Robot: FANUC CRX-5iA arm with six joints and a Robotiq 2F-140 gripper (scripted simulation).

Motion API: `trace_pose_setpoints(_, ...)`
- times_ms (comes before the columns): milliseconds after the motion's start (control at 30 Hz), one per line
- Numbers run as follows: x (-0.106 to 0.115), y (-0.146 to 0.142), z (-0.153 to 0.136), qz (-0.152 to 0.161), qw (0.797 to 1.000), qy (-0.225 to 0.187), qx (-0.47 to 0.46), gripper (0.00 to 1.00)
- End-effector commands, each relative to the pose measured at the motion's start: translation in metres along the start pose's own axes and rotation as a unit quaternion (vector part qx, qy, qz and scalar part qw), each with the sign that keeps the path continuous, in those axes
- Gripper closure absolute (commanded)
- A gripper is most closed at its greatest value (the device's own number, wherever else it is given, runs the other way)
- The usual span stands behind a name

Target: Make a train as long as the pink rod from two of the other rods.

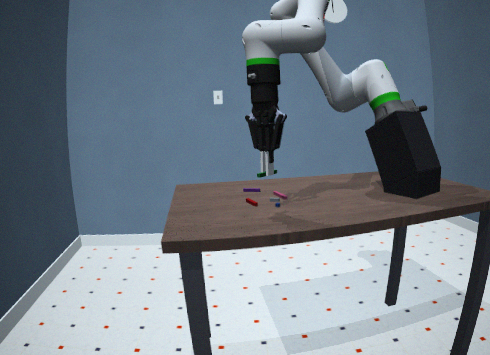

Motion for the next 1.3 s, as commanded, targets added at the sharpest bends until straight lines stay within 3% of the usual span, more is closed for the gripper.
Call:
trace_pose_setpoints(0, 0.0, 0.0, 0.0, 0.0, 1.0, 0.0, 0.0, 0.97)
trace_pose_setpoints(333, -0.007, 0.0, 0.0, 0.0, 1.0, 0.0, 0.0, 0.97)
trace_pose_setpoints(1000, -0.077, 0.0, 0.0, 0.0, 1.0, 0.0, 0.0, 0.97)
trace_pose_setpoints(1267, -0.088, 0.0, 0.0, 0.0, 1.0, 0.0, 0.0, 0.97)
Point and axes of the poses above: the point where the finger pads meet when closed, its own x axis back along the fingers, its own y axis across the jaws, z = x × y, the point moved 9 cm from there along x, back along the fingers, and after that the axes turned 15 degrees about x, right-handed, at the moved point
